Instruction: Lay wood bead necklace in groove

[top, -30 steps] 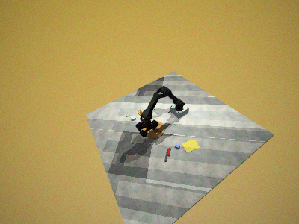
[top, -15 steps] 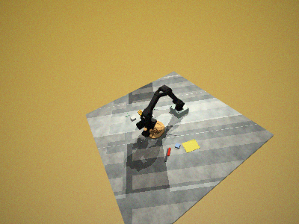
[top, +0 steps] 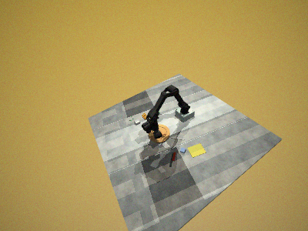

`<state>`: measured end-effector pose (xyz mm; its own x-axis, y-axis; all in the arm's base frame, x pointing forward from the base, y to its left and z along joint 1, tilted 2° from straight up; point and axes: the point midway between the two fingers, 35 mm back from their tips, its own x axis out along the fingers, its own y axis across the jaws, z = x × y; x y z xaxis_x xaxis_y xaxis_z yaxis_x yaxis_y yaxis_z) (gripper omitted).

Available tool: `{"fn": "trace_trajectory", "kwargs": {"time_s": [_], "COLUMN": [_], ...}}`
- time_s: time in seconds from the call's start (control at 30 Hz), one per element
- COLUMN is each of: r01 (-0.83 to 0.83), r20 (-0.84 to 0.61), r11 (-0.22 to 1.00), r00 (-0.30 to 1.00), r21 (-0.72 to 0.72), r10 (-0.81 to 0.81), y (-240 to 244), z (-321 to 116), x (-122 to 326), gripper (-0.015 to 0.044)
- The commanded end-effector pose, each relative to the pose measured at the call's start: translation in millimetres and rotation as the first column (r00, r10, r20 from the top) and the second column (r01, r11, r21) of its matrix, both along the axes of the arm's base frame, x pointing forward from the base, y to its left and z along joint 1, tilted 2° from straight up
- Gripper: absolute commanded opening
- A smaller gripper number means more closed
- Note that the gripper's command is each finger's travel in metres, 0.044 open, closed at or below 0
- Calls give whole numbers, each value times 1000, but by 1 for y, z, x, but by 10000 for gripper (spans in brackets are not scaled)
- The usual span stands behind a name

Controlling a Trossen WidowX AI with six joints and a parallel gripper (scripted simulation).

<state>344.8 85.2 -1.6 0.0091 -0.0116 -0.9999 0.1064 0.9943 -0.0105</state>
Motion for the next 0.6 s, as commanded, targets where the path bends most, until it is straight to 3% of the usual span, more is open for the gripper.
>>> {"fn": "trace_trajectory", "kwargs": {"time_s": [0.0, 0.23, 0.47, 0.57], "r01": [-738, -929, -1000, -999], "r20": [-26, -28, -26, -26], "r11": [674, 370, 18, -24], "r00": [674, 369, 17, -25], "r21": [6, 13, 20, 21], "r10": [738, 929, 999, 999], "y": [-13, -17, -20, -21], "z": [5, 8, 10, 11], "x": [-31, -41, -50, -51], "gripper": [120, 120, 120, 120]}}
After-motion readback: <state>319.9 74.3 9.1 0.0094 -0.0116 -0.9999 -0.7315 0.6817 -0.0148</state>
